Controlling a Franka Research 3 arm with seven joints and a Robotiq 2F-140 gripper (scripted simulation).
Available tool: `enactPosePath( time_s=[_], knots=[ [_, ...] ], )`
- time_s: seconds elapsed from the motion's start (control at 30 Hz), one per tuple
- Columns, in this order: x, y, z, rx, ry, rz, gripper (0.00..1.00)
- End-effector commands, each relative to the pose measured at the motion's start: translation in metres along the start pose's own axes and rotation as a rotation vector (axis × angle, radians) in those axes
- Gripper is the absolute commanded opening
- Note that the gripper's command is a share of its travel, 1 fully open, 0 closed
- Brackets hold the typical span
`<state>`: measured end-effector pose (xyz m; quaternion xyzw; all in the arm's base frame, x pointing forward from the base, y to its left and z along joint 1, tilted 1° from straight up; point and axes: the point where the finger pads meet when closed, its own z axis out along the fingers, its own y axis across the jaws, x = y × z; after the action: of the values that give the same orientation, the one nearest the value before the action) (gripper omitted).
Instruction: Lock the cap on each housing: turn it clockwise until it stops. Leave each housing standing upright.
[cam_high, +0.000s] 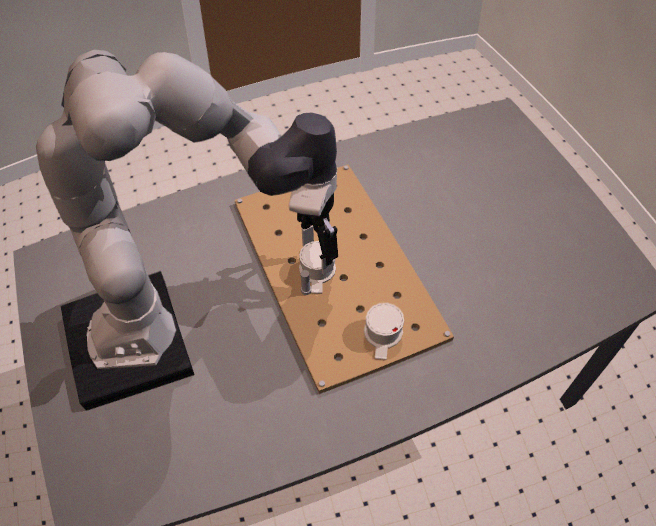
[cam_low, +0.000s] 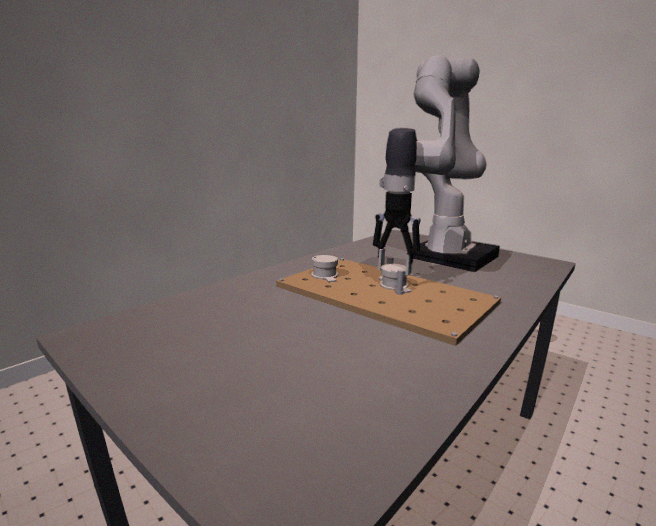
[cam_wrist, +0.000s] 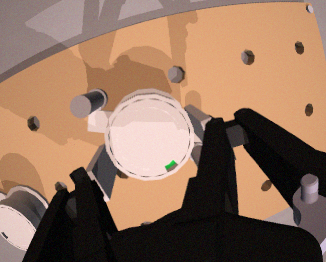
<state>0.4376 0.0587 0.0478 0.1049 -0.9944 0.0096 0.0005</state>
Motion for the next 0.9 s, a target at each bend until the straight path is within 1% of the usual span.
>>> enactPosePath(
  time_s=[0.0, 0.03, 0.87],
  knots=[
    [-0.0014, -0.0028, 0.0006, 0.002, -0.005, 0.046, 0.1],
    [-0.0014, -0.0028, 0.0006, 0.002, -0.005, 0.046, 0.78],
    [-0.0014, -0.0028, 0.0006, 0.002, -0.005, 0.046, 0.78]
  ],
)
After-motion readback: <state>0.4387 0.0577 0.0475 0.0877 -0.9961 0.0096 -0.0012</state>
